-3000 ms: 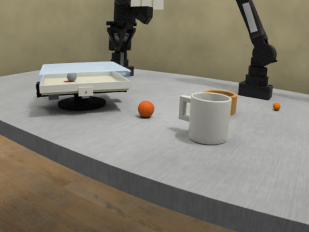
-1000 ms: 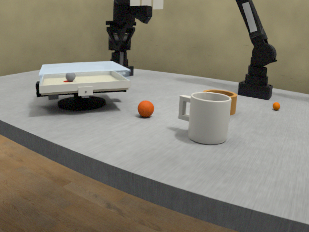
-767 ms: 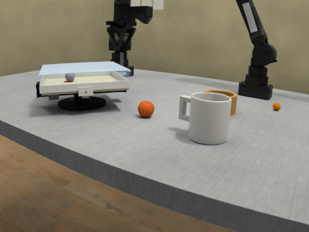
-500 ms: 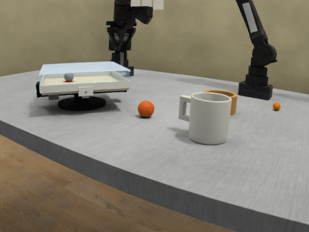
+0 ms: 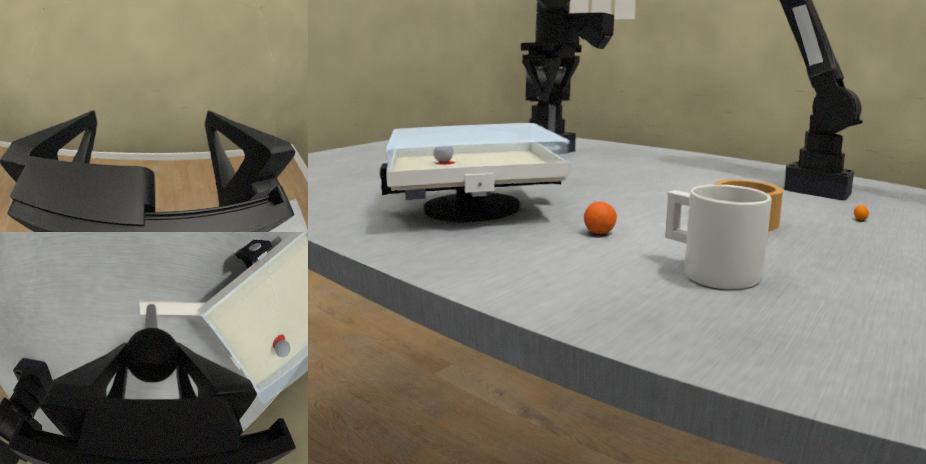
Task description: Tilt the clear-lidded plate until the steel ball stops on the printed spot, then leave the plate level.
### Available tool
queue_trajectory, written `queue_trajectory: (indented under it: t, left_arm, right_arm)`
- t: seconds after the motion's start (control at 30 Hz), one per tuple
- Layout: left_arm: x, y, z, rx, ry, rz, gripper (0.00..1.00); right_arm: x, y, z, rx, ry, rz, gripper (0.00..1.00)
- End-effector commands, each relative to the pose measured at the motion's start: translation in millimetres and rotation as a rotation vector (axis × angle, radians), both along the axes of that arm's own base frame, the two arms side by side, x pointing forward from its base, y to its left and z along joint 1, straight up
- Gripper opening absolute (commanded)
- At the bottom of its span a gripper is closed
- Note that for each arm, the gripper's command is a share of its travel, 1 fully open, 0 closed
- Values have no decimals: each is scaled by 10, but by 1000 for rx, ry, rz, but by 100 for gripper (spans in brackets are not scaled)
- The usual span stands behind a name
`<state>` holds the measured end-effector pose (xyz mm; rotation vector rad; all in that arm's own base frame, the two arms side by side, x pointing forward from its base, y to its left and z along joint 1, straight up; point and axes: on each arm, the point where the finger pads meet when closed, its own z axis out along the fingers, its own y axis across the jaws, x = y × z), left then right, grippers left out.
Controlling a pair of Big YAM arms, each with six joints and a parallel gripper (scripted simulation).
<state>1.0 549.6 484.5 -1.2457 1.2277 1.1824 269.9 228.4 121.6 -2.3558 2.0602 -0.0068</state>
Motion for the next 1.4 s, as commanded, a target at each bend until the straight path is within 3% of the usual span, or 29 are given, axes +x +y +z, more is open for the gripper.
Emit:
queue_trajectory:
  t: [0.0, 1.07, 1.1, 1.37]
  left_arm:
    - [-68, -47, 160, 39, 13, 9, 100]
    - [-68, -47, 160, 39, 13, 9, 100]
    - [-68, -47, 160, 39, 13, 9, 100]
    - [-68, -47, 160, 39, 13, 9, 100]
  right_arm:
    - [-42, 86, -110, -4, 12, -3, 0]
    - [114, 238, 121, 28, -22, -3, 0]
    - [114, 238, 121, 28, -22, -3, 57]
    - [134, 215, 121, 25, -24, -10, 57]
